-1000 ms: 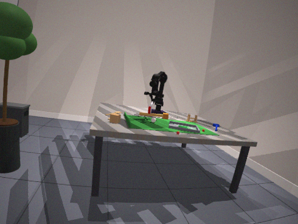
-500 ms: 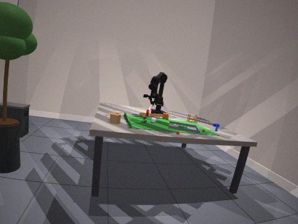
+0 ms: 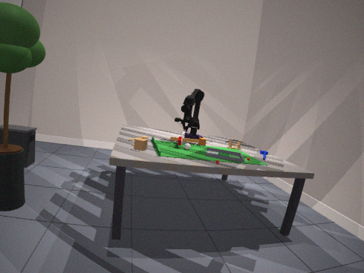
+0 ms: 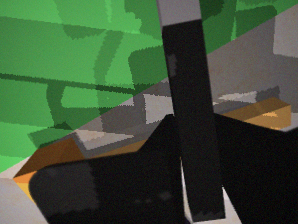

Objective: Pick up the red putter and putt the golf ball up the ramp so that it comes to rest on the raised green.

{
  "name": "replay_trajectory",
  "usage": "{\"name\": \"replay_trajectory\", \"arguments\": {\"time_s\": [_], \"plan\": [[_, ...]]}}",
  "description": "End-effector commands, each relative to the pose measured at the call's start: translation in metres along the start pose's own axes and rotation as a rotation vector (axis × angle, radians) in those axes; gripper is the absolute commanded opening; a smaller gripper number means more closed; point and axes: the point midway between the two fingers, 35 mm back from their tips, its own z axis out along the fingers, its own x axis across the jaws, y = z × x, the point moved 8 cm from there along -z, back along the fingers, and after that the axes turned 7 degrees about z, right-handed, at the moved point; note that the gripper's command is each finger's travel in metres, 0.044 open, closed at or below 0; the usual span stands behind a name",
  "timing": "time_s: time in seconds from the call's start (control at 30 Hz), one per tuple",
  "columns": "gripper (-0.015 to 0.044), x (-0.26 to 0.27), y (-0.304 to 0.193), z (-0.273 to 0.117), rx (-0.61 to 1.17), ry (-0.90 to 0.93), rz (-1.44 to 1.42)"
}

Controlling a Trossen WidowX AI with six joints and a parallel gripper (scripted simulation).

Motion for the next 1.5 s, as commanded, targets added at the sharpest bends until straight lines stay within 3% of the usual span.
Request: {"name": "replay_trajectory", "arguments": {"time_s": [0.0, 1.2, 1.33, 1.47], "plan": [[0.0, 0.0, 0.001, 0.006, -0.008, -0.004, 0.004], [0.0, -0.03, 0.004, 0.018, -0.008, -0.007, 0.004], [0.0, -0.026, 0.003, 0.019, -0.001, -0.001, 0.005], [0.0, 0.02, 0.005, 0.019, -0.003, -0.001, 0.004]]}}
